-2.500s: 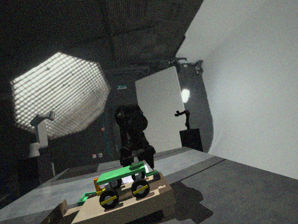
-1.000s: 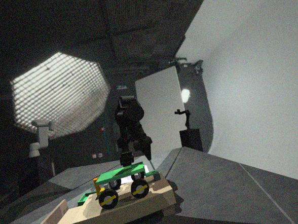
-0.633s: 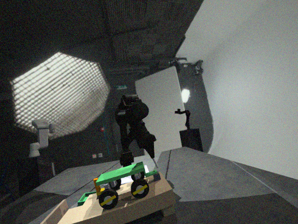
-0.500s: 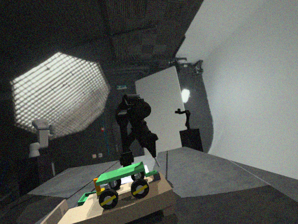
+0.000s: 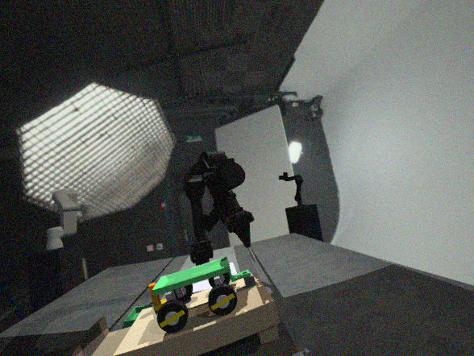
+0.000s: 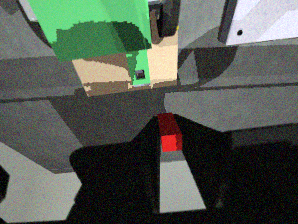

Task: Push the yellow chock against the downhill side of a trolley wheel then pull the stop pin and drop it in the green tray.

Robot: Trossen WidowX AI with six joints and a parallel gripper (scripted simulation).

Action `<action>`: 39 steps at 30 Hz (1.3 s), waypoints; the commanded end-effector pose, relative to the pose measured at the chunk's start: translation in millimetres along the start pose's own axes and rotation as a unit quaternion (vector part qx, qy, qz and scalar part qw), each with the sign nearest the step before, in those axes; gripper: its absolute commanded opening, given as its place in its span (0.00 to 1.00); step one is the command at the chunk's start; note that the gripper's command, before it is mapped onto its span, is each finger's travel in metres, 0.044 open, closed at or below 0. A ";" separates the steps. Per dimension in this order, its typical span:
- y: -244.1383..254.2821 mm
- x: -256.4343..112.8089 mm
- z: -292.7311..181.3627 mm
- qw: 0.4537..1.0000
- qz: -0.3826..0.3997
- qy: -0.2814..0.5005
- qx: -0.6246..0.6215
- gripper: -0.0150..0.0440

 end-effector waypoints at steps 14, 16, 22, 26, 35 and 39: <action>-56.2 1.9 -11.3 1.000 0.001 0.000 0.001 0.25; -61.3 1.9 -12.2 1.000 0.000 0.000 0.002 0.25; -62.8 1.5 -9.8 1.000 0.000 0.000 0.002 0.25; -64.5 -0.6 3.9 1.000 0.000 -0.001 0.001 0.25; -68.4 -4.7 34.9 1.000 0.000 -0.003 0.001 0.25; -70.3 -6.7 48.4 1.000 0.000 -0.004 0.001 0.25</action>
Point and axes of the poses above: the point midway between the two fingers, 35 mm back from their tips, its own x axis out along the fingers, its own y axis across the jaws, z = x × y, the point moved 9 cm from there along -x, back along the fingers, and after that the axes turned 11 degrees about -x, right-handed, at the moved point
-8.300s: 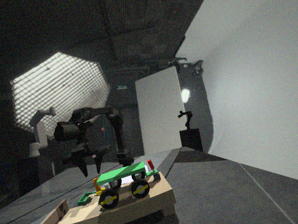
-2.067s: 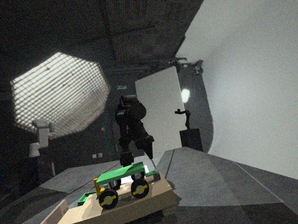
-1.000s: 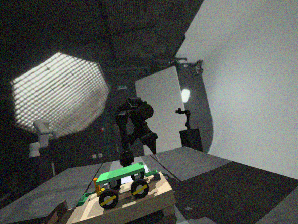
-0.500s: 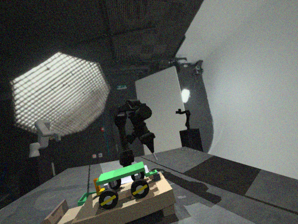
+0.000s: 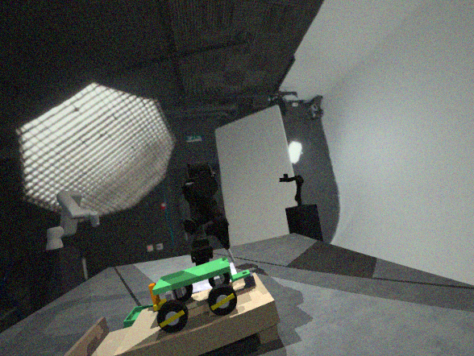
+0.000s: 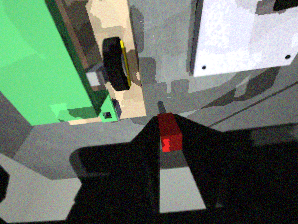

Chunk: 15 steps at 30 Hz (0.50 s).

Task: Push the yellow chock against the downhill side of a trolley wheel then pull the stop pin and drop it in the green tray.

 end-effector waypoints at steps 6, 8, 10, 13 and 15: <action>-5.7 -5.0 30.3 1.000 0.000 0.001 -0.001 0.25; -6.7 -6.2 37.0 1.000 0.000 0.000 -0.001 0.25; -7.8 -7.5 43.7 1.000 -0.001 0.000 -0.001 0.25; -9.5 -9.3 53.7 1.000 -0.001 -0.001 -0.001 0.25; -10.7 -10.6 60.4 1.000 -0.001 -0.001 -0.001 0.25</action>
Point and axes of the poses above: the point midway between the two fingers, 35 mm back from their tips, its own x axis out along the fingers, its own y axis across the jaws, z = x × y, the point moved 9 cm from there along -x, back along the fingers, and after that the axes turned 11 degrees about -x, right-handed, at the moved point
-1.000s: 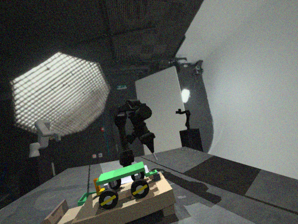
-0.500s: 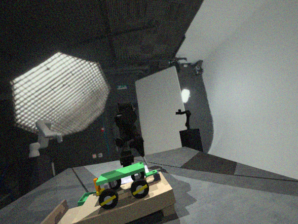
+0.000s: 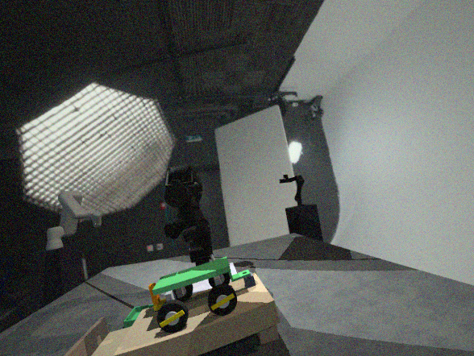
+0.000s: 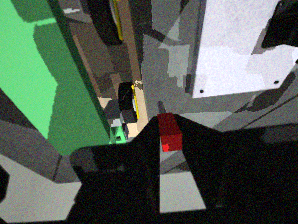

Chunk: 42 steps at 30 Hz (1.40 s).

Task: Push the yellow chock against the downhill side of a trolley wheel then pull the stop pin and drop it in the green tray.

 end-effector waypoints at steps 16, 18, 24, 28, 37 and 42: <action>-13.3 -11.4 65.4 1.000 -0.003 -0.001 -0.001 0.25; -15.0 -12.7 72.7 1.000 -0.003 -0.001 -0.001 0.25; -19.9 -16.3 94.4 1.000 -0.003 -0.002 -0.001 0.25; -23.2 -18.8 108.8 1.000 -0.003 -0.003 -0.001 0.25; -31.3 -25.3 144.5 1.000 -0.004 -0.005 -0.001 0.25; -35.9 -28.8 163.8 1.000 -0.004 -0.006 -0.001 0.25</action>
Point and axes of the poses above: the point midway between the two fingers, 35 mm back from their tips, its own x axis out along the fingers, its own y axis across the jaws, z = x × y, the point moved 9 cm from there along -x, back along the fingers, and after that the axes turned 11 degrees about -x, right-handed, at the moved point
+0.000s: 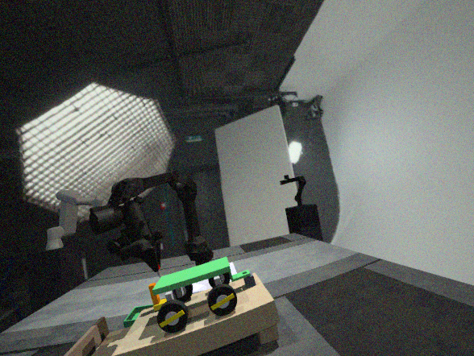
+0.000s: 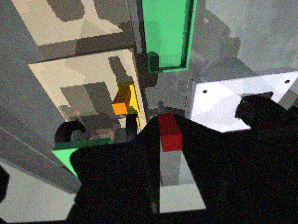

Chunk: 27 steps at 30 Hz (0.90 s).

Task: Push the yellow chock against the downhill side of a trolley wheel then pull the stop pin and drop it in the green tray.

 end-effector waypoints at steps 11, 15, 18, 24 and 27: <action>-12.7 -8.1 51.6 1.000 -0.003 -0.002 -0.001 0.25; -12.8 -8.0 51.1 1.000 -0.003 -0.004 0.009 0.25; -13.1 -7.9 49.1 0.999 -0.001 -0.012 0.049 0.25; -13.6 -7.5 44.4 0.989 0.005 -0.031 0.142 0.25; -13.6 -7.3 42.1 0.981 0.008 -0.039 0.188 0.25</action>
Point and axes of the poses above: the point midway between the two fingers, 35 mm back from their tips, its own x axis out along the fingers, its own y axis across the jaws, z = x × y, the point moved 9 cm from there along -x, back along the fingers, and after that the axes turned 11 degrees about -x, right-handed, at the moved point
